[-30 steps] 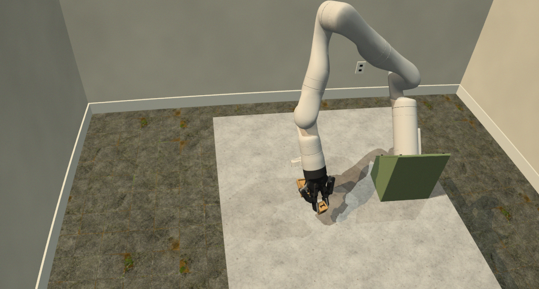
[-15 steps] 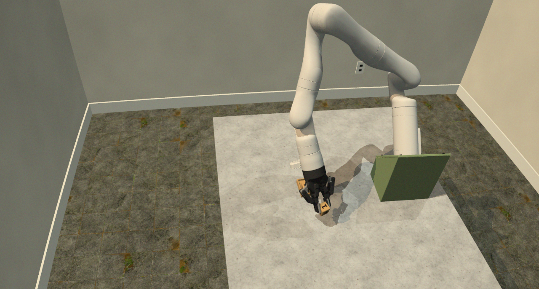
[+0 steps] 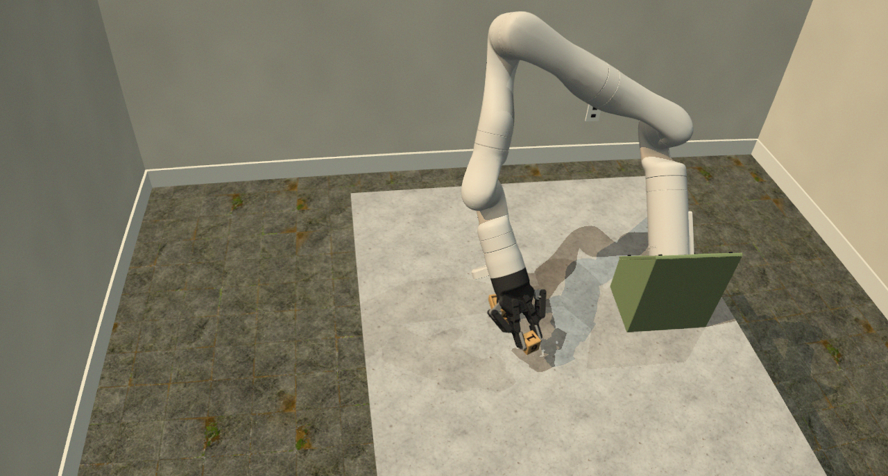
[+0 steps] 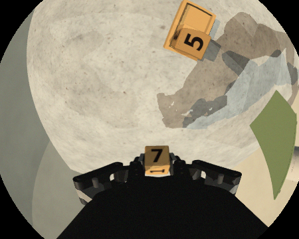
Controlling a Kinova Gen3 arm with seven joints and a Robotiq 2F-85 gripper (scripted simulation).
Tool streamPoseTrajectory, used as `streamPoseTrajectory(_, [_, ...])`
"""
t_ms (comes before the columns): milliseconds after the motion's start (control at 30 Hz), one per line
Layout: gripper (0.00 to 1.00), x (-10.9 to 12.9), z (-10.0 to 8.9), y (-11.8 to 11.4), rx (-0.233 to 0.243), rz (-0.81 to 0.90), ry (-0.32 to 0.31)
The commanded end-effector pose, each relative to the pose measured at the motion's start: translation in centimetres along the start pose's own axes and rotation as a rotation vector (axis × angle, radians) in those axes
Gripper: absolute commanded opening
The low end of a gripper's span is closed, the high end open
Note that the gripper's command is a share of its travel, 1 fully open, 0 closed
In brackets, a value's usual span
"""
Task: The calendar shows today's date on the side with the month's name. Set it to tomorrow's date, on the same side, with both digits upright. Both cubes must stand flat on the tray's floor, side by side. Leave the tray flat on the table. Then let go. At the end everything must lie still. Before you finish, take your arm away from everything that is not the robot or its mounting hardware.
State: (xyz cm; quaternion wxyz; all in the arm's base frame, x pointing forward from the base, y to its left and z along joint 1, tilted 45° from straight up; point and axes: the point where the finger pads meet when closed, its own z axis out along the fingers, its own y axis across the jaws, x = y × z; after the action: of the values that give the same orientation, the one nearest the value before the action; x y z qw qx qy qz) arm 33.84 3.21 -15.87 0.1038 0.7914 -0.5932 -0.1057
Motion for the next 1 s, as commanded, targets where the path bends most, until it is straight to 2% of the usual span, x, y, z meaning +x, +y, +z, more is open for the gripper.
streamPoseTrajectory(0, [0.28,0.28,-0.15,-0.07,0.004,0.009,-0.007])
streamPoseTrajectory(967, [0.28,0.71,0.29,-0.07,0.004,0.009,-0.008])
